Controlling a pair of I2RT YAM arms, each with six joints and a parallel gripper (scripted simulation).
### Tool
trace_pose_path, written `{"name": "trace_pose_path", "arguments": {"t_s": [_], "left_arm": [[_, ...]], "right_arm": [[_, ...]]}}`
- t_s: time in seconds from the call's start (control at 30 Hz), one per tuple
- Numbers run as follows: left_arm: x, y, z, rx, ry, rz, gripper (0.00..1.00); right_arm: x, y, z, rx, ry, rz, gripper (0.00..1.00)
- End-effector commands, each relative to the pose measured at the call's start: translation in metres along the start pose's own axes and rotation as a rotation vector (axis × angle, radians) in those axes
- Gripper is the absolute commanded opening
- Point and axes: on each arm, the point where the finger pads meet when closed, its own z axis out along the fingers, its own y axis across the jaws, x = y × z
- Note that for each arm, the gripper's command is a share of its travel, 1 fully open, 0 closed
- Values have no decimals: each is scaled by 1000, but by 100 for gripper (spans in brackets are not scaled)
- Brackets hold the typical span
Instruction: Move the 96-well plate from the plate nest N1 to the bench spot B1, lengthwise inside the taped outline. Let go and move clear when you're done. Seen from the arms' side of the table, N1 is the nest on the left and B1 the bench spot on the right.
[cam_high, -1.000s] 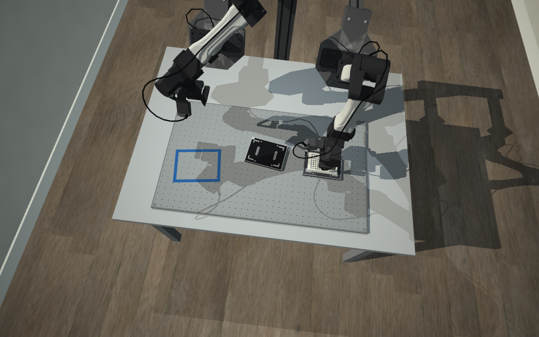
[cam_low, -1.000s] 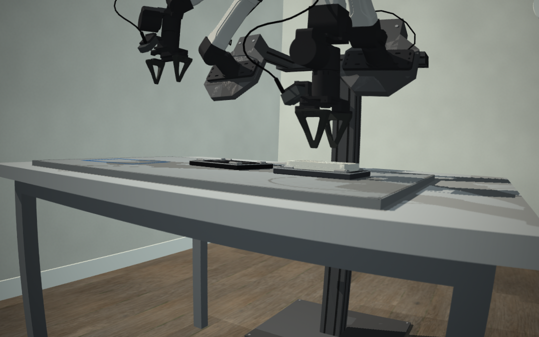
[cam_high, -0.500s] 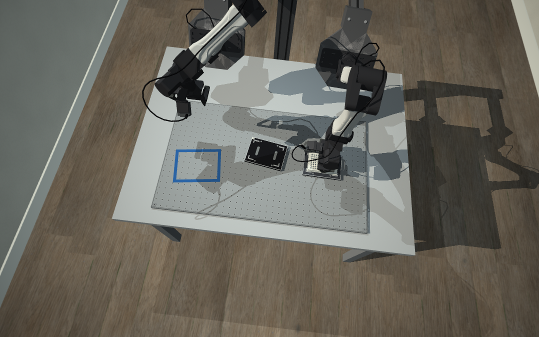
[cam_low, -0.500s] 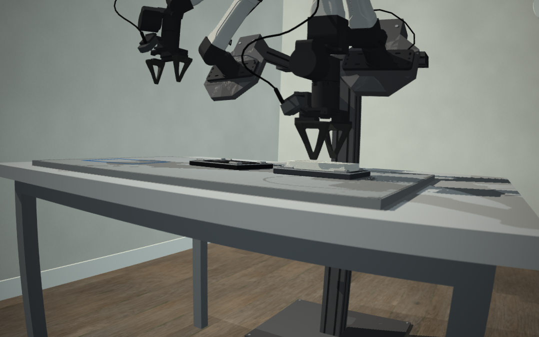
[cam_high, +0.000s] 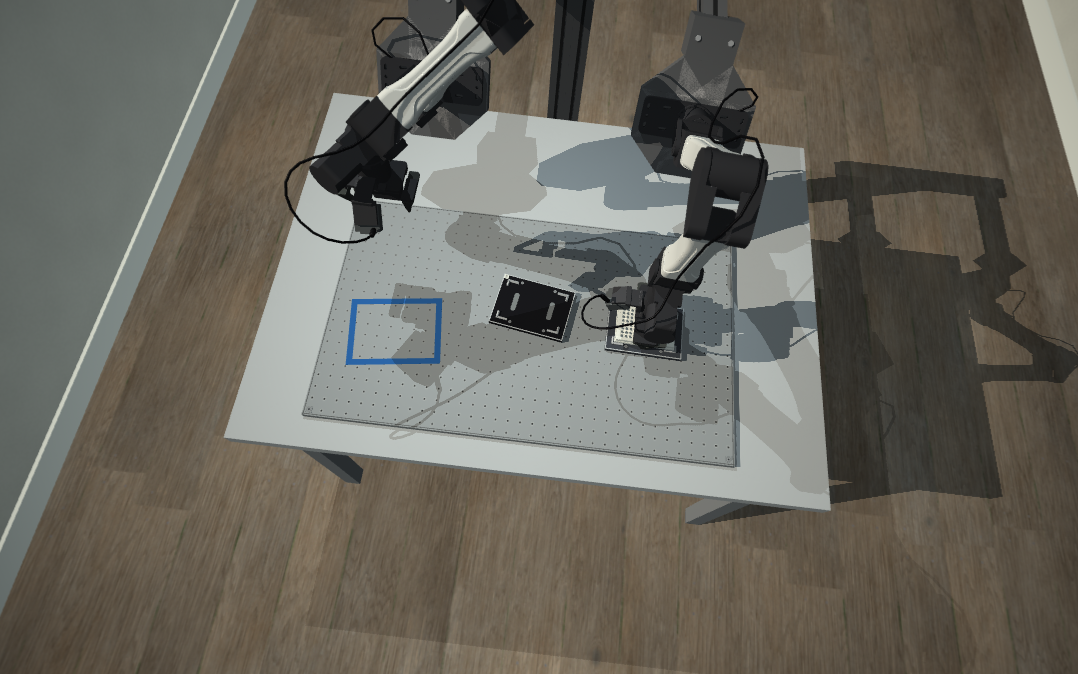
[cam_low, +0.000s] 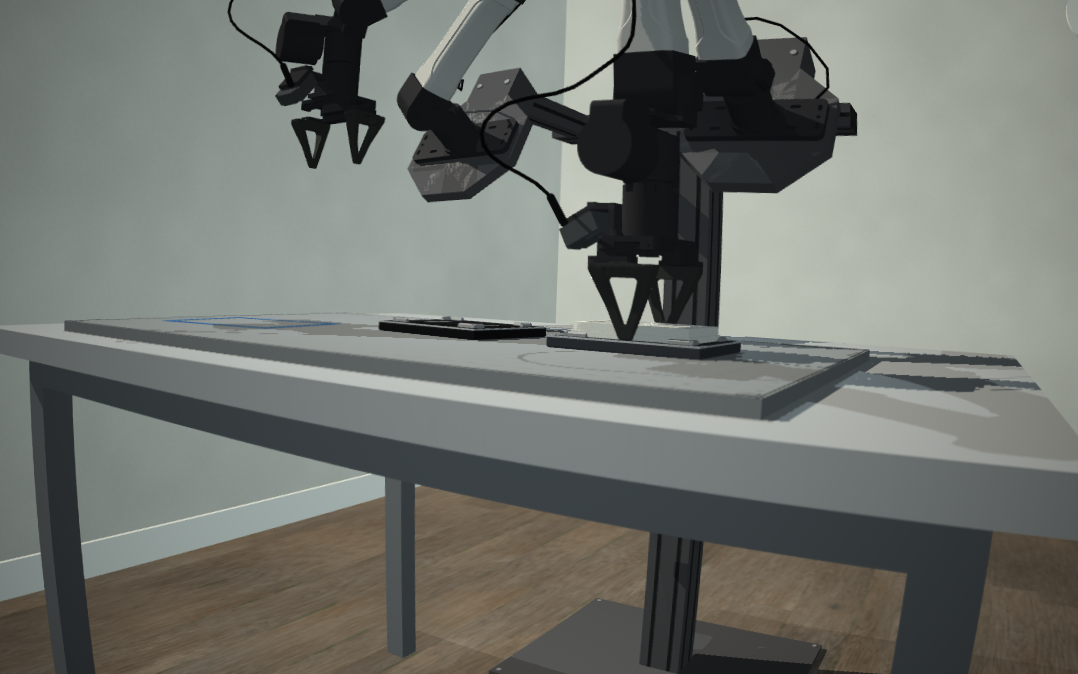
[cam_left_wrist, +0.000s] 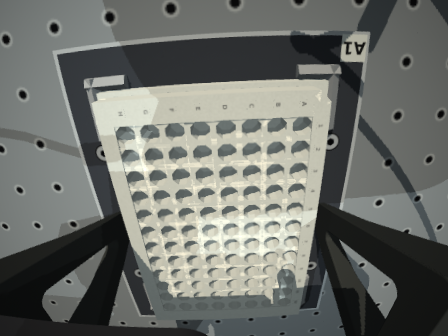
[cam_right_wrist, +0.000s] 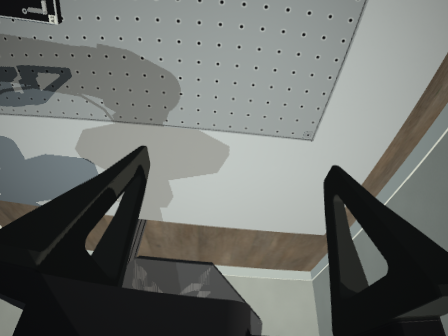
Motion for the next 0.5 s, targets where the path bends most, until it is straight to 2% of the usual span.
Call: {"name": "trace_pose_path", "arguments": {"t_s": [0.0, 0.47], "left_arm": [[2, 13, -4, -45, -2, 2, 100], [1, 4, -2, -18, -1, 0, 100]], "right_arm": [[0, 1, -1, -6, 2, -4, 100], [0, 1, -1, -6, 2, -4, 100]]}}
